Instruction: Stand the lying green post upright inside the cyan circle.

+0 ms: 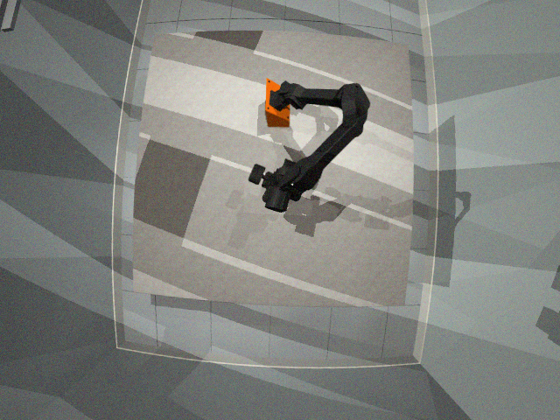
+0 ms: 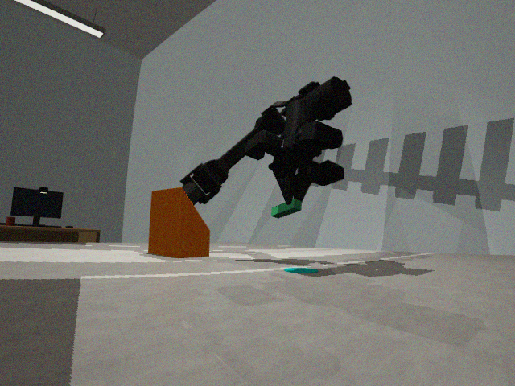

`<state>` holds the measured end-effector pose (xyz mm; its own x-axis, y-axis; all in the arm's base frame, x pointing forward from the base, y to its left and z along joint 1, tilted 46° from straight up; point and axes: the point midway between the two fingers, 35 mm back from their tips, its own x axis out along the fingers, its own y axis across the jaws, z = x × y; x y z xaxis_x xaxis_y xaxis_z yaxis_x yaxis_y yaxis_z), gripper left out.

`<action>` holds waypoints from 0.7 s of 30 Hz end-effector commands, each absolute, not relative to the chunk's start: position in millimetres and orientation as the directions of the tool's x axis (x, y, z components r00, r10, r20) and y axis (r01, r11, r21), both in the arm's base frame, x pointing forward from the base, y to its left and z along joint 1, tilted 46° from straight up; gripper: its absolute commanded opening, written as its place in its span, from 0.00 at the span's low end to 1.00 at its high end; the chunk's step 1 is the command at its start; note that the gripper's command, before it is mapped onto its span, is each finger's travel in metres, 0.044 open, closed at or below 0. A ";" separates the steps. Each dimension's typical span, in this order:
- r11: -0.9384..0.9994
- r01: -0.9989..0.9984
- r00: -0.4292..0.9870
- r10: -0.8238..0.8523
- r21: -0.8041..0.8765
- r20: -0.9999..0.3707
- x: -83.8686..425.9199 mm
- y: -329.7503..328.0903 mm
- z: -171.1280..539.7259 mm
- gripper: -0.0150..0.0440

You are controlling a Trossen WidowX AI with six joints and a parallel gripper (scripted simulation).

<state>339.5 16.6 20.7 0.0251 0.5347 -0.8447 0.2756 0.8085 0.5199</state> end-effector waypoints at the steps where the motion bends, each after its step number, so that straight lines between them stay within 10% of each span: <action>1: 0.820 0.273 0.039 0.513 0.503 -0.857 339.1 17.5 18.8 0.29; 21: 0.859 0.265 0.111 0.424 0.438 -0.899 341.4 19.7 5.5 0.29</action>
